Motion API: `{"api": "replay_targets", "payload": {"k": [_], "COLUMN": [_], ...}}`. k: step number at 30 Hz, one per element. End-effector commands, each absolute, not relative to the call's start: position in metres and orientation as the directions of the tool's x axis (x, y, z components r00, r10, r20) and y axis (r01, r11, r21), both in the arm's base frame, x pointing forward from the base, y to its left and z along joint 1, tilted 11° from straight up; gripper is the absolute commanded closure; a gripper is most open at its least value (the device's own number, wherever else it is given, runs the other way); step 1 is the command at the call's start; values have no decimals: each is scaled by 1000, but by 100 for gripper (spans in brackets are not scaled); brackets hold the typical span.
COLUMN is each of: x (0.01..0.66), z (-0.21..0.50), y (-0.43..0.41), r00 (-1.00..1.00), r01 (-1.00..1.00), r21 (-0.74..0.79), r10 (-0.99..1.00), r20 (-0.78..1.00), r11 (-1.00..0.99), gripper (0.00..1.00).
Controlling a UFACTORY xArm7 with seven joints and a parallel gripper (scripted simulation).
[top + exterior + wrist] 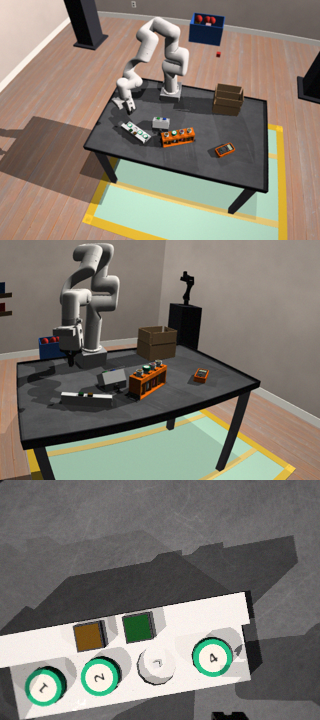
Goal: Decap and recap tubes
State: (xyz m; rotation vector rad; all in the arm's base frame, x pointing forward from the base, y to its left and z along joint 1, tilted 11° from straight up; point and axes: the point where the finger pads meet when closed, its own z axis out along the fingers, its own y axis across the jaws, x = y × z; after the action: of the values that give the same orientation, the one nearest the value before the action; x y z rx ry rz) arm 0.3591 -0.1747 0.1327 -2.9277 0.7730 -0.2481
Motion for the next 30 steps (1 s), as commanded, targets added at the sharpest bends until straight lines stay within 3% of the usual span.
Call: {"api": "replay_targets", "payload": {"k": [1,5,15,30], "x": [350,346,326,295], "z": [128,126,112,90], "y": [-150,-142,-93,-16], "r00": [689,626,214,214], "r01": [-701,-758,-959,-959], "r21": [-153,-163,-186,-186], "r10": [-717,-775,-977,-977], "r20": [108,93,12,11], "r11": [-697,-632,-212,-212], "gripper": [100,100,100,100]}}
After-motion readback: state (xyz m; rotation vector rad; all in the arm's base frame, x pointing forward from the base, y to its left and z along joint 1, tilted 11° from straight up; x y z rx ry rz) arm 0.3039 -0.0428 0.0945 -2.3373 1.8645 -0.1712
